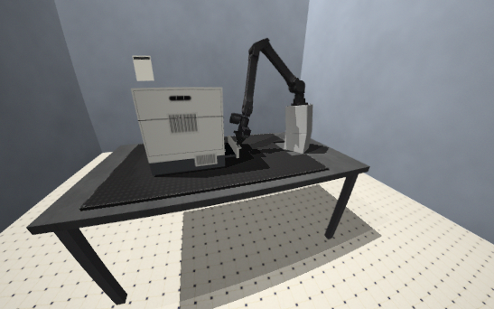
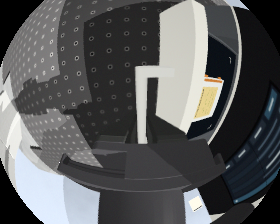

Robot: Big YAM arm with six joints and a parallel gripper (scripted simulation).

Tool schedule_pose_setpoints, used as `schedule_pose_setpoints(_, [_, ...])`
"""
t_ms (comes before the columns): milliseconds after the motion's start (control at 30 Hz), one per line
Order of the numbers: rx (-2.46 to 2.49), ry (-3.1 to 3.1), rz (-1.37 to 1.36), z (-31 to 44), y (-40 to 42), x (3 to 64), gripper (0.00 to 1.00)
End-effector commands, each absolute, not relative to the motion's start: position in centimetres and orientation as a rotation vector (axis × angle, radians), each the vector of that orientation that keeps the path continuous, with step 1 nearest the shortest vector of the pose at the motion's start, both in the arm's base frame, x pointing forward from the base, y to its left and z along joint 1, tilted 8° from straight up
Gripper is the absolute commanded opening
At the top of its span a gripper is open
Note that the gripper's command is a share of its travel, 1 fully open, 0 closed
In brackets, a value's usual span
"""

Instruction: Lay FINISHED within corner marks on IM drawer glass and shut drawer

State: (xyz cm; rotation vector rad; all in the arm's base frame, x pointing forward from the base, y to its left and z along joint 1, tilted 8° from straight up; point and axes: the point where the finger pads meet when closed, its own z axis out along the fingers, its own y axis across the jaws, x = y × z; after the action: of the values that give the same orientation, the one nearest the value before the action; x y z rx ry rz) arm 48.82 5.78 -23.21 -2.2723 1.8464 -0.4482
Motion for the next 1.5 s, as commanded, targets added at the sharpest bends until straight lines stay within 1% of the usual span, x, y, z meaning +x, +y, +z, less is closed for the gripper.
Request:
schedule_pose_setpoints(0, [-2.261, 1.827, -0.466, -23.5, 6.2, 50.5, 0.07])
schedule_pose_setpoints(900, [-2.243, 1.827, -0.481, -23.1, 6.9, 53.8, 0.07])
schedule_pose_setpoints(1033, [-2.243, 1.828, -0.481, -23.1, 6.9, 53.8, 0.07])
schedule_pose_setpoints(1067, [-2.249, 1.827, -0.477, -22.4, 6.7, 53.5, 0.07])
schedule_pose_setpoints(1100, [-2.252, 1.806, -0.486, -23.6, 6.6, 52.4, 0.07])
schedule_pose_setpoints(1267, [-2.214, 1.774, -0.528, -23.6, 6.4, 52.8, 0.07])
schedule_pose_setpoints(1300, [-2.192, 1.764, -0.548, -23.0, 6.7, 54.4, 0.07])
schedule_pose_setpoints(1467, [-2.199, 1.771, -0.538, -23.1, 6.9, 54.8, 0.07])
